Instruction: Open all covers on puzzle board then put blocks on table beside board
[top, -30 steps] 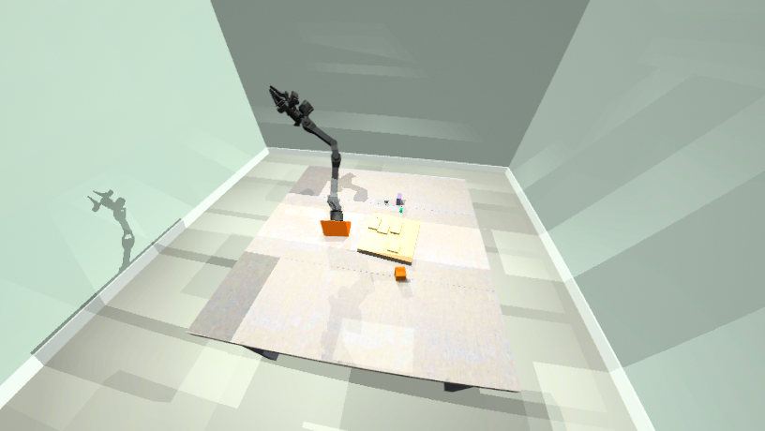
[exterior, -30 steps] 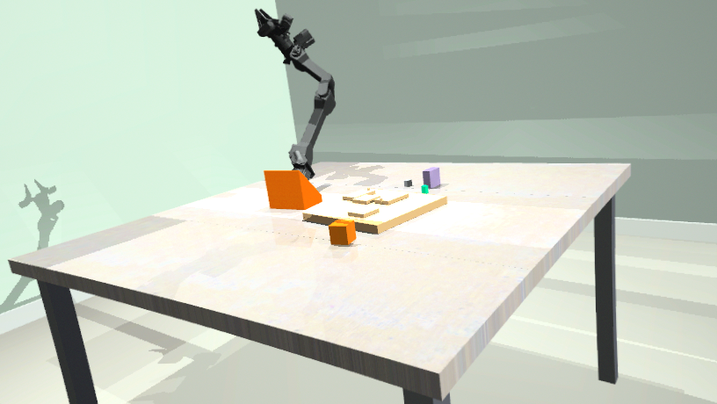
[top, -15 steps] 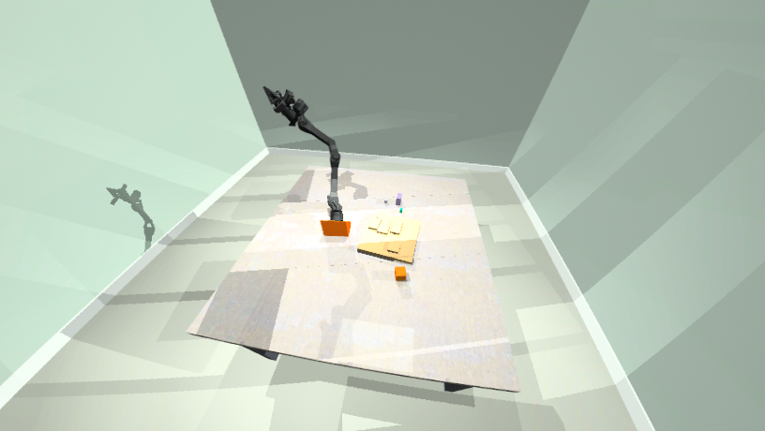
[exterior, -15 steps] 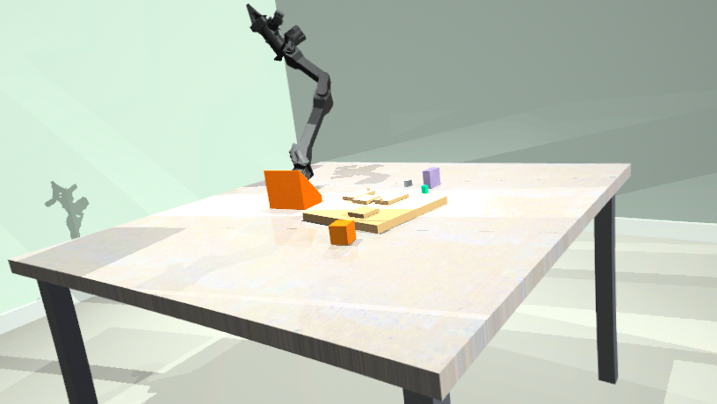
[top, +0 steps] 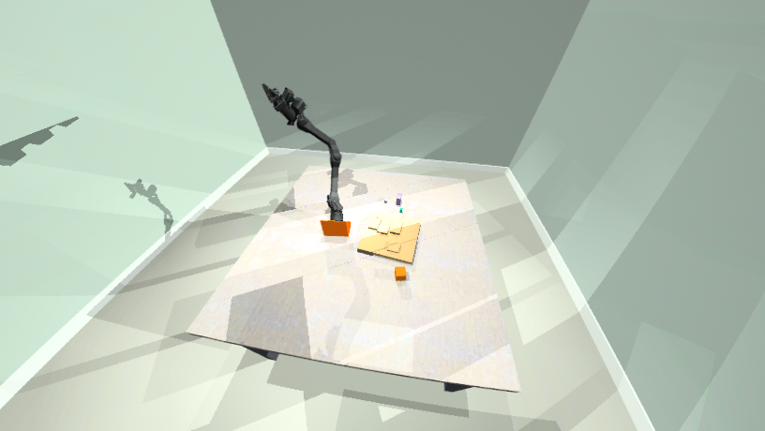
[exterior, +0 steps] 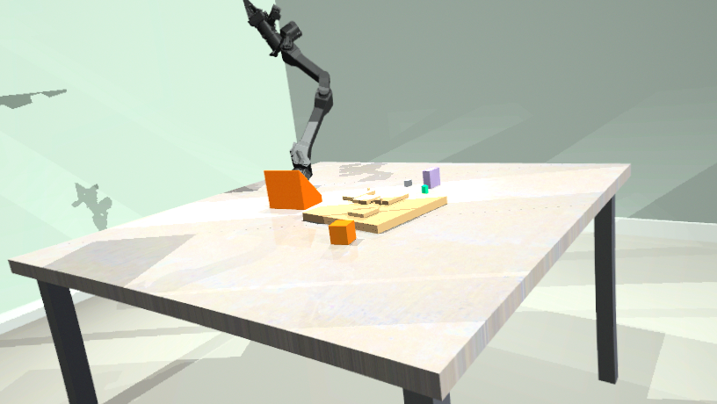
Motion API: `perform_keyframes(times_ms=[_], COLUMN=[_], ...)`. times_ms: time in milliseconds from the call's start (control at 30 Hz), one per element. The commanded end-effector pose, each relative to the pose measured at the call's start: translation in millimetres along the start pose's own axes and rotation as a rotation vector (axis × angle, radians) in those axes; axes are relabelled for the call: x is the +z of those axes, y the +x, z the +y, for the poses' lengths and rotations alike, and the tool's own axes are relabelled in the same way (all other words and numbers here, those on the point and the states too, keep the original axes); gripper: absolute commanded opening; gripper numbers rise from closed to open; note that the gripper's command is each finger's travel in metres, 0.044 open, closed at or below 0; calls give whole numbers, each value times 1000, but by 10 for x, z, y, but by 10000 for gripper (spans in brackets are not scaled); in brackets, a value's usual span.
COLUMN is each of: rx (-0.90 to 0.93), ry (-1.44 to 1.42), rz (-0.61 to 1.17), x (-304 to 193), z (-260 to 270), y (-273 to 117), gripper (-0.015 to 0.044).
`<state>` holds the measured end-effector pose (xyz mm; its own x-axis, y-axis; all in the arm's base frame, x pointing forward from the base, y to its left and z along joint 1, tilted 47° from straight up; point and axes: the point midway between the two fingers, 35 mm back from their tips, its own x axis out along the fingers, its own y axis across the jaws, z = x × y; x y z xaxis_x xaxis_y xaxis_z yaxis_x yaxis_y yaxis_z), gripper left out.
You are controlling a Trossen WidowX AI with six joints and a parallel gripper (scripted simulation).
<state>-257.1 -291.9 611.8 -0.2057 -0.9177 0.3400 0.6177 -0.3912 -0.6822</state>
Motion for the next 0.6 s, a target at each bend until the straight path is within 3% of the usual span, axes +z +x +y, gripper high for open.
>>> perform_keyframes(times_ms=[0, 567], rx=[15, 146], ry=[6, 114], rz=[-7, -17], x=[-1, -60], z=[94, 639], y=[56, 336], gripper=[0, 0])
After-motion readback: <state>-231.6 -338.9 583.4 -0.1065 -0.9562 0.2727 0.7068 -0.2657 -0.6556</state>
